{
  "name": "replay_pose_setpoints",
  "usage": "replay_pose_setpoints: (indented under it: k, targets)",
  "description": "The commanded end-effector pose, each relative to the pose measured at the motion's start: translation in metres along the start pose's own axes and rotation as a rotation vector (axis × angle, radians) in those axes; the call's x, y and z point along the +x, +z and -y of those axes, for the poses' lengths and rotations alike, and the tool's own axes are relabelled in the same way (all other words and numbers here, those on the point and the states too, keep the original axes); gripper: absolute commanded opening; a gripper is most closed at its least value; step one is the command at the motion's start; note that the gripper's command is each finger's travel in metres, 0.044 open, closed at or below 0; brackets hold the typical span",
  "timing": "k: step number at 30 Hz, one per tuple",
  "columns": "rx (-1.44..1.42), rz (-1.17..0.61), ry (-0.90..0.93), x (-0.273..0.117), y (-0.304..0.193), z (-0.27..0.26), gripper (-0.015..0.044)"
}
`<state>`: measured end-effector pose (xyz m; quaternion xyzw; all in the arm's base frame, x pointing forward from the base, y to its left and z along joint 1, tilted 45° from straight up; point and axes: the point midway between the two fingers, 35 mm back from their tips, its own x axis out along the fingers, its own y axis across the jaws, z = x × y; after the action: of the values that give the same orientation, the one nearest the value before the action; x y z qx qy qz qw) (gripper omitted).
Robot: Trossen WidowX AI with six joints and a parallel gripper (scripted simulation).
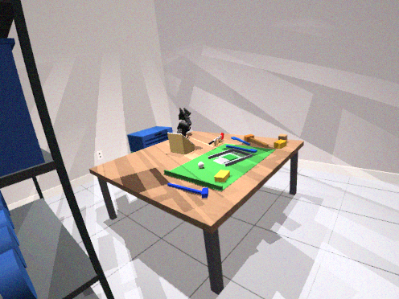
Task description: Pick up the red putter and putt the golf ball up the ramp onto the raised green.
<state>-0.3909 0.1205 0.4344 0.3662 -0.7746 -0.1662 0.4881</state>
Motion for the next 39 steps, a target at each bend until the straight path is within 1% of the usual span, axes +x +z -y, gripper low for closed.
replay_pose_setpoints:
  k: [1,2,5,12,17,22,26,30,34,39]
  targets:
    - [-0.004,-0.003,-0.001,0.001,-0.001,0.0,0.0426]
    - [-0.017,-0.012,-0.003,0.003,-0.005,0.001,0.044]
    - [-0.108,-0.079,-0.019,0.021,-0.03,0.004,0.044]
    - [-0.431,-0.344,-0.053,0.073,-0.124,0.032,0.044]
    - [-0.682,-0.573,-0.053,0.1,-0.201,0.067,0.044]
    - [-0.909,-0.826,-0.013,0.111,-0.277,0.11,0.044]
    - [-1.067,-1.04,0.051,0.108,-0.334,0.149,0.044]
    - [-1.196,-1.259,0.143,0.093,-0.385,0.189,0.044]
    - [-1.299,-1.501,0.278,0.067,-0.433,0.233,0.044]
    - [-1.361,-1.799,0.496,0.02,-0.48,0.285,0.044]
